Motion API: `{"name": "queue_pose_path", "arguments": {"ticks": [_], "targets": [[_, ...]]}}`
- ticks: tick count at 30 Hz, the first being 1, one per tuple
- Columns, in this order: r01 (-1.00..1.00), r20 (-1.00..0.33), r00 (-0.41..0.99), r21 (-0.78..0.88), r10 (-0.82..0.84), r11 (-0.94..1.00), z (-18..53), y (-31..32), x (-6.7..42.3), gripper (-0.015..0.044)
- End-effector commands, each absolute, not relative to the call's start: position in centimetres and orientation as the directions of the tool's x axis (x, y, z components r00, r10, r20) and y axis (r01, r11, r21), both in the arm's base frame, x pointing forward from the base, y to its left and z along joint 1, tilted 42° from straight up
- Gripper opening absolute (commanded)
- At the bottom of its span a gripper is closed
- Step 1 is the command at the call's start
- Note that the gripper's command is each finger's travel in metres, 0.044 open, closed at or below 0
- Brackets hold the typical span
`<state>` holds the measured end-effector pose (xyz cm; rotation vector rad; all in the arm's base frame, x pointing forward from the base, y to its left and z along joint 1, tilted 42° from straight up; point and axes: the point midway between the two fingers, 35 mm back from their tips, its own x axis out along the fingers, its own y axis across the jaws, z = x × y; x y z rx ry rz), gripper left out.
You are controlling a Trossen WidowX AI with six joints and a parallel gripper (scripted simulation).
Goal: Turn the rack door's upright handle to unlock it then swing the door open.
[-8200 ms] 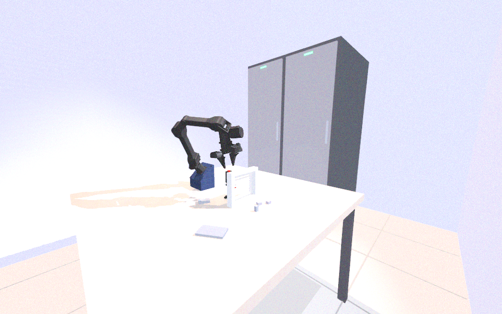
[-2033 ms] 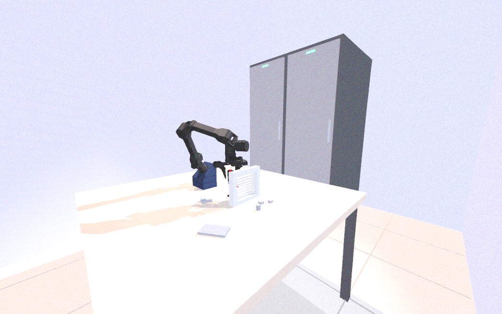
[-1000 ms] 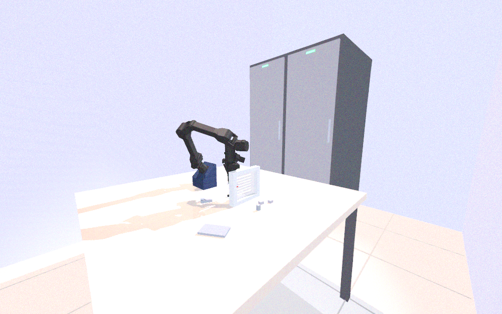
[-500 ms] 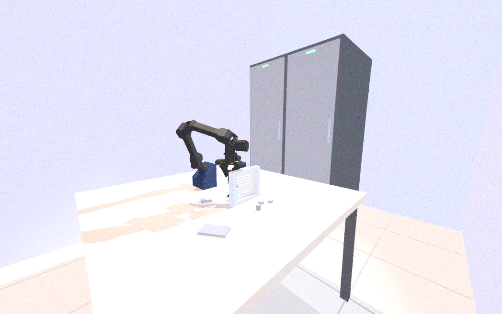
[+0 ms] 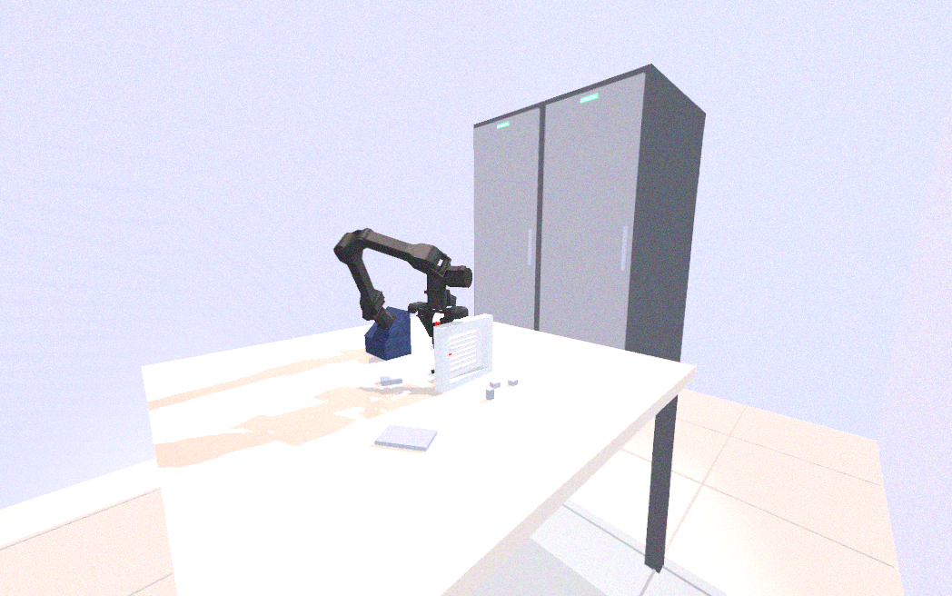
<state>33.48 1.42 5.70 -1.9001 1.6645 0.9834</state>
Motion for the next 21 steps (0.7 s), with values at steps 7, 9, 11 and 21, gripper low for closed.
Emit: {"name": "queue_pose_path", "arguments": {"ticks": [7, 9, 11, 21], "targets": [[-0.972, -0.743, 0.028, 0.136, -0.668, -0.192, 5.64, 1.43, 33.46, 0.0164], [-0.972, -0.743, 0.028, 0.136, -0.668, -0.192, 5.64, 1.43, 33.46, 0.0151], [-0.972, -0.743, 0.028, 0.136, -0.668, -0.192, 5.64, 1.43, 33.46, 0.0138], [-0.972, -0.743, 0.028, 0.136, -0.668, -0.192, 5.64, 1.43, 33.46, 0.0071]]}}
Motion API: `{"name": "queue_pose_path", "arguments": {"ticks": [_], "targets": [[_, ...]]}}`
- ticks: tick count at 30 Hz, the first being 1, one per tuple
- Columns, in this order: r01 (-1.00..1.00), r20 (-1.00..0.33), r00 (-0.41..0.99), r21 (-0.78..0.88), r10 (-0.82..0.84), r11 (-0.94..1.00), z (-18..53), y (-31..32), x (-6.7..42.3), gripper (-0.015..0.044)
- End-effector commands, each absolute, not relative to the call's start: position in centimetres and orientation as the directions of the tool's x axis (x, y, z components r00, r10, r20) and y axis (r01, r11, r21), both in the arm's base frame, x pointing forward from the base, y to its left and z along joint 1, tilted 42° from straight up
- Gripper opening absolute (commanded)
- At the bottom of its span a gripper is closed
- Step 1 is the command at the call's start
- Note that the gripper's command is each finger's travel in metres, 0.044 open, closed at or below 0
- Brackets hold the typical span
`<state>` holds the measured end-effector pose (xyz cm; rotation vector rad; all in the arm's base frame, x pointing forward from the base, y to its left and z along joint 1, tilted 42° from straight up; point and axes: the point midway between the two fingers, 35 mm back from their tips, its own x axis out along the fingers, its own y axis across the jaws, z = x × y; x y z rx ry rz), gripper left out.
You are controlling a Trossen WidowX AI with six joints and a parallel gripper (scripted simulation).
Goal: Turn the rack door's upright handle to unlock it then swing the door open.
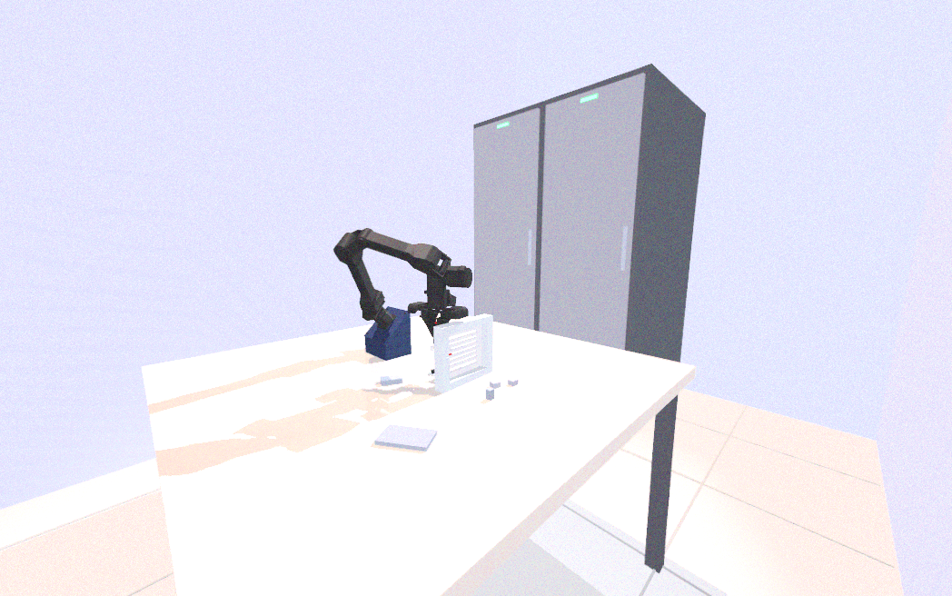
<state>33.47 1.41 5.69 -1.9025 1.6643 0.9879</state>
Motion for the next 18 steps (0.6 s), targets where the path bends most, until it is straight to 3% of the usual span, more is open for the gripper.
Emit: {"name": "queue_pose_path", "arguments": {"ticks": [1, 9, 18], "targets": [[-0.972, -0.743, 0.028, 0.136, -0.668, -0.192, 5.64, 1.43, 33.46, 0.0064], [-0.972, -0.743, 0.028, 0.136, -0.668, -0.192, 5.64, 1.43, 33.46, 0.0013], [-0.992, -0.744, 0.028, 0.063, -0.668, -0.111, 5.53, 1.54, 33.07, 0.0013]]}}
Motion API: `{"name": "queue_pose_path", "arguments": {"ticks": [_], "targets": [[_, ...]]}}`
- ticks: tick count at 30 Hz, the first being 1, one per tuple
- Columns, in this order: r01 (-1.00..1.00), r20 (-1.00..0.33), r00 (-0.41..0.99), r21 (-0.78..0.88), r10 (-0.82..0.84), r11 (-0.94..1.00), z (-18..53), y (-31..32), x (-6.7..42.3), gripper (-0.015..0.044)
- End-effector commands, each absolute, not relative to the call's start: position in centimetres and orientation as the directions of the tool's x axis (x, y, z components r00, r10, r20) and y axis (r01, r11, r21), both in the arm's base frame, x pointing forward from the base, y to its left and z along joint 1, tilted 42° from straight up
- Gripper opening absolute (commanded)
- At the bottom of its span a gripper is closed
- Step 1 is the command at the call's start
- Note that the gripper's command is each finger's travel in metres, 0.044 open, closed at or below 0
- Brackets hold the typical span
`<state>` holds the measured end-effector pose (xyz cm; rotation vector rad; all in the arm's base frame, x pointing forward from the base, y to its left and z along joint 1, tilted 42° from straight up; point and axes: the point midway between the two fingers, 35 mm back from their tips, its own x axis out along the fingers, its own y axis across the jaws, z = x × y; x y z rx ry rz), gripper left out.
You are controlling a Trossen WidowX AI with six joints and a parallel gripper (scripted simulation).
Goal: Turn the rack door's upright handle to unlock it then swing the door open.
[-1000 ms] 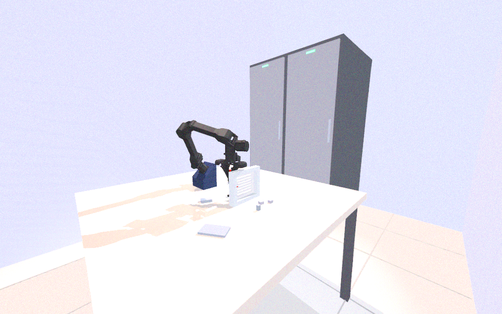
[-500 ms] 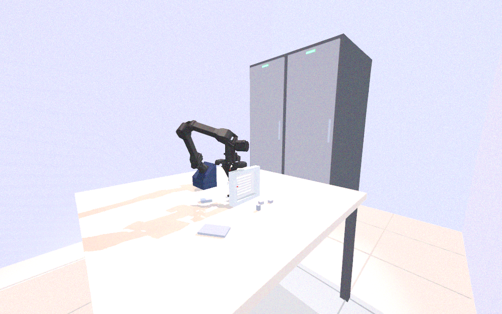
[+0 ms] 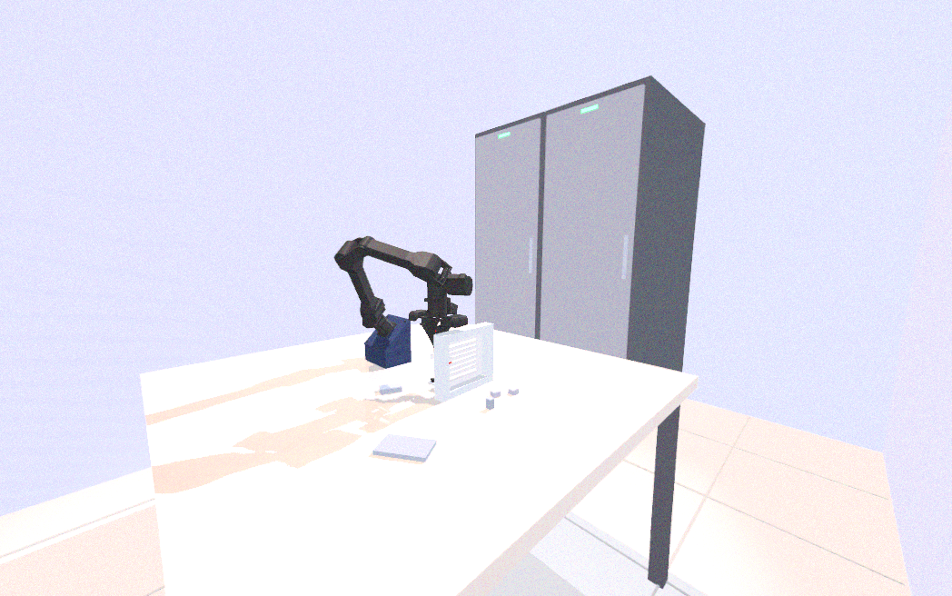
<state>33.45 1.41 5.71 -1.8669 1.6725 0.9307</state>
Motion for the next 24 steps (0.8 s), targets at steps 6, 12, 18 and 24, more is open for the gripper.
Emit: {"name": "queue_pose_path", "arguments": {"ticks": [6, 12, 18, 24], "targets": [[-1.000, -0.744, 0.027, -0.015, -0.668, -0.024, 5.4, 1.7, 32.6, 0.0013], [-0.994, -0.744, 0.027, -0.091, -0.668, 0.061, 5.2, 1.8, 32.1, 0.0013], [-0.976, -0.744, 0.027, -0.164, -0.668, 0.143, 5.0, 2.1, 31.4, 0.0013], [-0.949, -0.744, 0.027, -0.229, -0.668, 0.217, 4.7, 2.4, 30.6, 0.0013]]}}
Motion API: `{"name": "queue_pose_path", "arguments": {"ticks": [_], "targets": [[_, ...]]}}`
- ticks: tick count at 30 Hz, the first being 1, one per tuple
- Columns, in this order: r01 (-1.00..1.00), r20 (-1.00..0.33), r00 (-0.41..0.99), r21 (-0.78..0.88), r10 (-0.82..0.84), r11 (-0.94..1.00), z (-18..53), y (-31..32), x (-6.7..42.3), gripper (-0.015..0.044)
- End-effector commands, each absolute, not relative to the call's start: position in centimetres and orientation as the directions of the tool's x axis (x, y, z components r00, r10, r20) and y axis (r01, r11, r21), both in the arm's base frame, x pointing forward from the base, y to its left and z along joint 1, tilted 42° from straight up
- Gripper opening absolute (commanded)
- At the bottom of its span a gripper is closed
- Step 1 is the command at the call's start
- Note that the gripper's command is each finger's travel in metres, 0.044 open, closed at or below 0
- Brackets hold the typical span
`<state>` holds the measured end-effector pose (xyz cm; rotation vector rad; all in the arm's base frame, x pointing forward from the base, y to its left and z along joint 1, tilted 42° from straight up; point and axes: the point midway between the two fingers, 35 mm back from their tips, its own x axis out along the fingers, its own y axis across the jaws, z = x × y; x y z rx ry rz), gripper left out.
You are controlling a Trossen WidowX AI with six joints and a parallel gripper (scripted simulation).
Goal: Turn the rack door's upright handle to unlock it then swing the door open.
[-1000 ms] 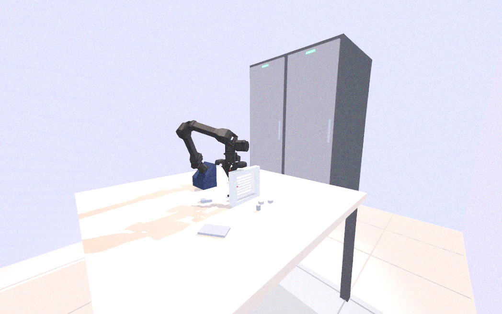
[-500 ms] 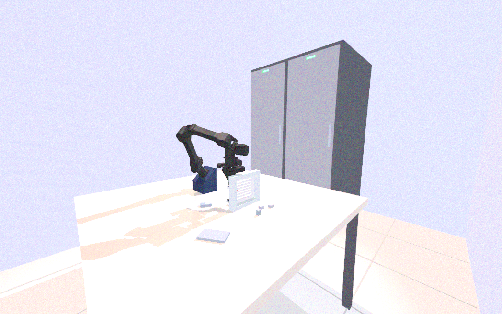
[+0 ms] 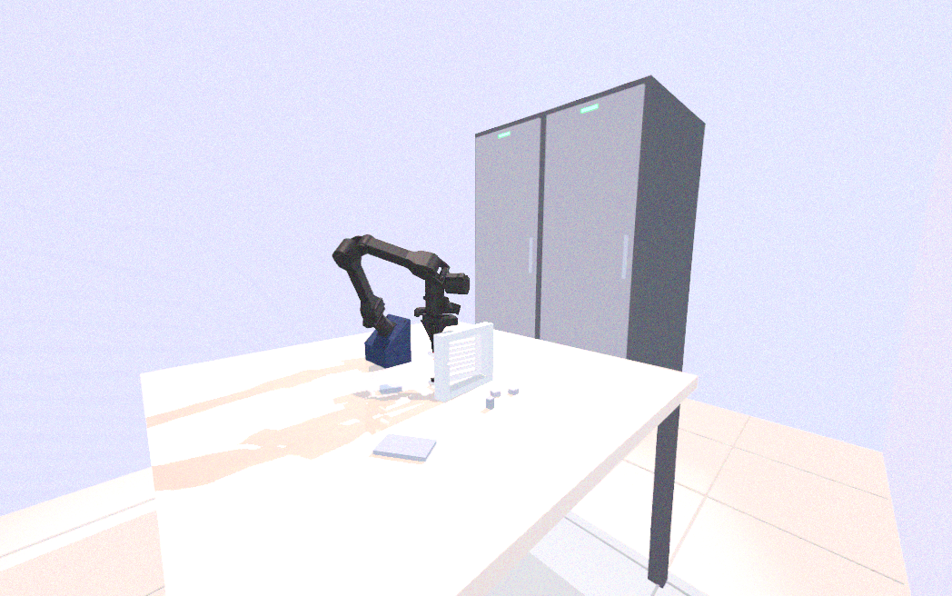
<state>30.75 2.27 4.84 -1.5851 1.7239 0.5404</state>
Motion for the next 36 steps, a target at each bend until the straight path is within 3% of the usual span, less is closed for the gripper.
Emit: {"name": "queue_pose_path", "arguments": {"ticks": [1, 36], "targets": [[-0.943, -0.744, 0.027, -0.239, -0.668, 0.229, 4.6, 2.5, 30.4, 0.0013], [-0.651, -0.746, 0.025, -0.518, -0.666, 0.555, 1.3, 5.9, 25.7, 0.0013]]}}
